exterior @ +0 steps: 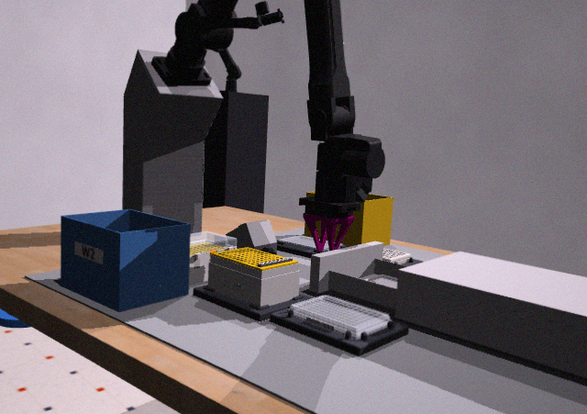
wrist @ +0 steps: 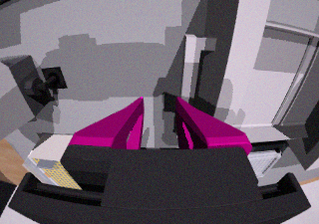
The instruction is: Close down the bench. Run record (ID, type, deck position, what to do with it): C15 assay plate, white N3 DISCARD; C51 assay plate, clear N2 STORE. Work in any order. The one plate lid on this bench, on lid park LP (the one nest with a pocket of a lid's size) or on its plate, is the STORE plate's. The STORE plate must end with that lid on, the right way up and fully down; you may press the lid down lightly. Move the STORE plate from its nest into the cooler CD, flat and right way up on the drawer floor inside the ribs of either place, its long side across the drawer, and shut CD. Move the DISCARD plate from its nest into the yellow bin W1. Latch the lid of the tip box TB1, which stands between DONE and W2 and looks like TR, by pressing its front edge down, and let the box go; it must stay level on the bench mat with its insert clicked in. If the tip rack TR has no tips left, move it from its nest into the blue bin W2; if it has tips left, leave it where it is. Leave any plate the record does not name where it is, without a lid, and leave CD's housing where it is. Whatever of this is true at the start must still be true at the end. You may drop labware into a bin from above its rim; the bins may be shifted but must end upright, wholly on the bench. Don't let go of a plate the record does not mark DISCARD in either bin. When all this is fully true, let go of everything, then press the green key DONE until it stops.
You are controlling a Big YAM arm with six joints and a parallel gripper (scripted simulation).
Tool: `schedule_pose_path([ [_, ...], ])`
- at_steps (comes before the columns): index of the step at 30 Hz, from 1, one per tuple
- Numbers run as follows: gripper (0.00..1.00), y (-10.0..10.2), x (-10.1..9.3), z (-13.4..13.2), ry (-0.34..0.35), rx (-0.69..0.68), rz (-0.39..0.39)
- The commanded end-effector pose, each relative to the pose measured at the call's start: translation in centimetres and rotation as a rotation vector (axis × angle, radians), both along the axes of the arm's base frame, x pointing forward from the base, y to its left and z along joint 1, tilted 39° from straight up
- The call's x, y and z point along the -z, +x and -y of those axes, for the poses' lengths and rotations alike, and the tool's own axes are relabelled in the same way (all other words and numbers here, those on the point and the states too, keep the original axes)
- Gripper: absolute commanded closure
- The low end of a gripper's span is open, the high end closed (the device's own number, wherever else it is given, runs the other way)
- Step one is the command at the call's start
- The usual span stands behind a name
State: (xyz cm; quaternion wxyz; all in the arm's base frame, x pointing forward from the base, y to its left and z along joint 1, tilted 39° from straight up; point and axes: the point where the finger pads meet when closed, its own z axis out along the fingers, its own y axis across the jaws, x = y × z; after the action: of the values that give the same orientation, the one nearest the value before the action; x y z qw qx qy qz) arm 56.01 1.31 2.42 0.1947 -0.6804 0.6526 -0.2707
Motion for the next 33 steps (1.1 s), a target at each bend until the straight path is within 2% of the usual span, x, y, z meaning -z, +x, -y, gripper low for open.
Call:
schedule_pose_path([
  [1,0.70,-0.5,-1.9,-0.7,0.009,-0.002,0.020],
  [33,0.70,-2.8,-4.7,-1.0,0.010,-0.002,0.021],
])
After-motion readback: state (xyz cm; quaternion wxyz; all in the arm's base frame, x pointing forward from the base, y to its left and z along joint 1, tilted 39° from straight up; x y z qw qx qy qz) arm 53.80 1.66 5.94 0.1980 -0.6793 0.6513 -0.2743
